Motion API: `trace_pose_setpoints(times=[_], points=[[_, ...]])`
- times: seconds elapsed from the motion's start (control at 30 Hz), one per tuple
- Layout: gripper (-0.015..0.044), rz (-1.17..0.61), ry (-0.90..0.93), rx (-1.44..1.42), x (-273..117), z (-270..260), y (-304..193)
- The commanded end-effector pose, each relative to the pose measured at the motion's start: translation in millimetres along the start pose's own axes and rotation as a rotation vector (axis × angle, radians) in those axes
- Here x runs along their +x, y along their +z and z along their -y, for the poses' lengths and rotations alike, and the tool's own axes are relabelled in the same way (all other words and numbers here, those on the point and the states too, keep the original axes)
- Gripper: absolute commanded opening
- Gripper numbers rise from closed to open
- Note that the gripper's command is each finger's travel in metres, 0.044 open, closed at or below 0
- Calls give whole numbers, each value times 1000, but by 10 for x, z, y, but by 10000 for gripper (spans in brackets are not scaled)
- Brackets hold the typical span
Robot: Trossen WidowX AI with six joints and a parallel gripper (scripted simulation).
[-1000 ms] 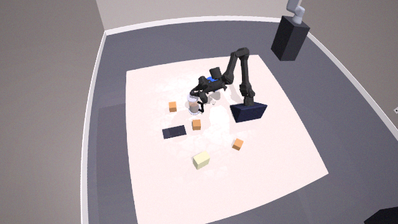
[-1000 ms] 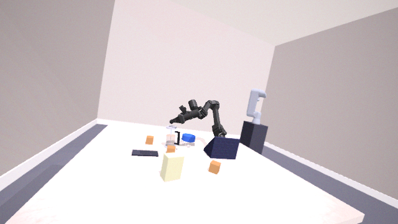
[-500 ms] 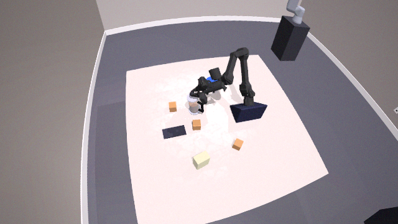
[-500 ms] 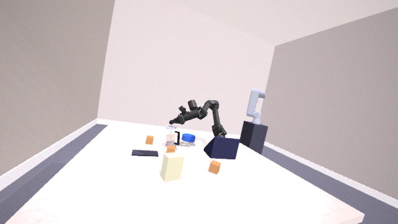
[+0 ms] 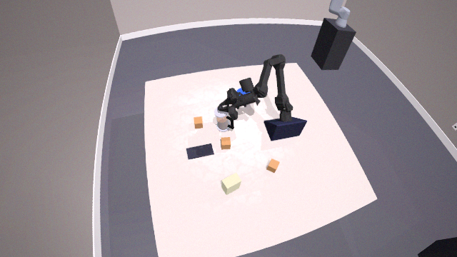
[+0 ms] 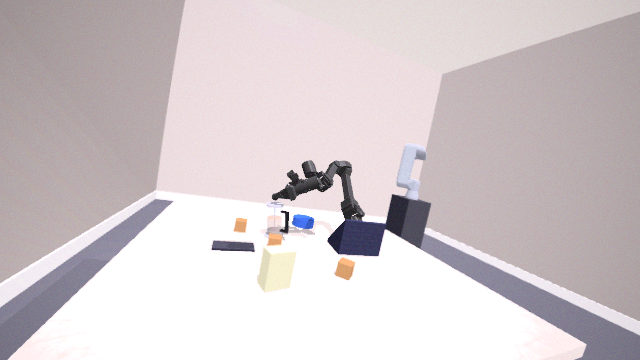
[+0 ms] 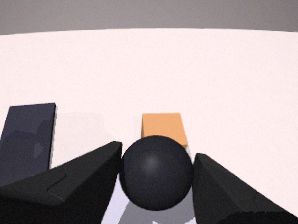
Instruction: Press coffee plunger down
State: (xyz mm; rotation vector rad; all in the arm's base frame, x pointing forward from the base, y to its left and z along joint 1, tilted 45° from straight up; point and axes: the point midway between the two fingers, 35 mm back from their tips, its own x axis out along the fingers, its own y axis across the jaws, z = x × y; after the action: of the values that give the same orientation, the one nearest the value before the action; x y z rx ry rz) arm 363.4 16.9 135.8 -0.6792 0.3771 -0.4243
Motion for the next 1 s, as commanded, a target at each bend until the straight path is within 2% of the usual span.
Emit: trace_pose_setpoints(times=[0.0, 0.33, 0.73, 0.97], points=[[125, -14, -3, -7, 24, 0, -41], [125, -1, 0, 0, 2, -1, -1], [440, -1, 0, 0, 2, -1, -1], [440, -9, 3, 1, -119, -12, 147]])
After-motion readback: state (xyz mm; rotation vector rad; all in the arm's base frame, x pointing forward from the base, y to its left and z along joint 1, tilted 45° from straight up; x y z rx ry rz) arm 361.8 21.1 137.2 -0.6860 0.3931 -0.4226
